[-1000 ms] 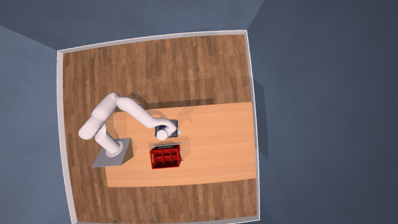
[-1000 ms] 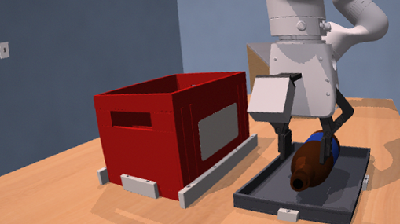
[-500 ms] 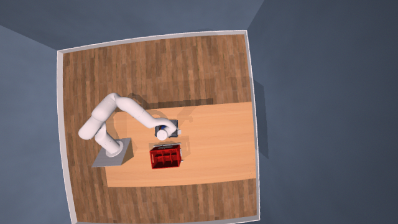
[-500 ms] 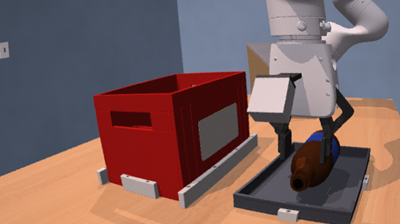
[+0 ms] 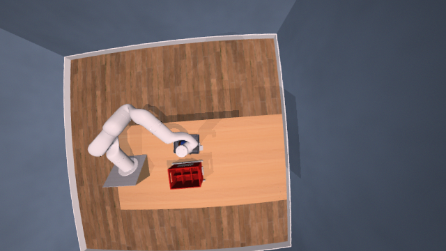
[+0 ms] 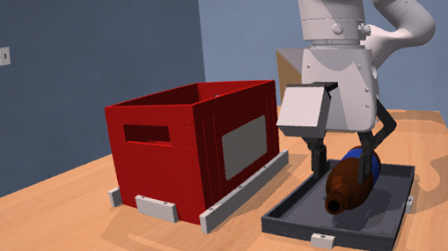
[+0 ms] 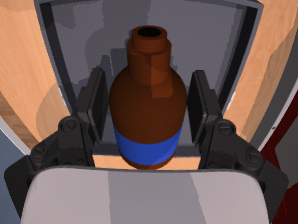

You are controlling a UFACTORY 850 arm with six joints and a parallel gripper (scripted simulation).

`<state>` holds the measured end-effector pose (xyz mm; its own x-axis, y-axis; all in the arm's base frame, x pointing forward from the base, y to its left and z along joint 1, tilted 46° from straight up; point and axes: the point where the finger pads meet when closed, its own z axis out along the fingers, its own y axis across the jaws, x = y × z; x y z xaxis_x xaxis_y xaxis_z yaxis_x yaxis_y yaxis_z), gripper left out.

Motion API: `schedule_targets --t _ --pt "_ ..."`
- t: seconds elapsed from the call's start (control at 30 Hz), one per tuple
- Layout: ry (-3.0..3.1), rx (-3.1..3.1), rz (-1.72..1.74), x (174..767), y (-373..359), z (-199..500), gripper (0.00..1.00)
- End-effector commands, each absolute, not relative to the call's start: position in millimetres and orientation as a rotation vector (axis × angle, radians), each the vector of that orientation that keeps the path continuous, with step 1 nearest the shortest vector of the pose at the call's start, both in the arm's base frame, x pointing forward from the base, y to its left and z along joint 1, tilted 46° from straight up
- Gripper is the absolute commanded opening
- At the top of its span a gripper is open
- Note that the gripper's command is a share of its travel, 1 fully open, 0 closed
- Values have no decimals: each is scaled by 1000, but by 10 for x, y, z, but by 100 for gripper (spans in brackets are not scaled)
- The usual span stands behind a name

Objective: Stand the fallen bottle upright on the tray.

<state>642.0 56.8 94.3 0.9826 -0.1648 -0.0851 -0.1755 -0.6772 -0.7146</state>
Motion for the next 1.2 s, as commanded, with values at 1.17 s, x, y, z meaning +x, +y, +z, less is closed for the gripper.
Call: schedule_targets --t 1.17 --pt "236 -2327 15 6440 709 807 65"
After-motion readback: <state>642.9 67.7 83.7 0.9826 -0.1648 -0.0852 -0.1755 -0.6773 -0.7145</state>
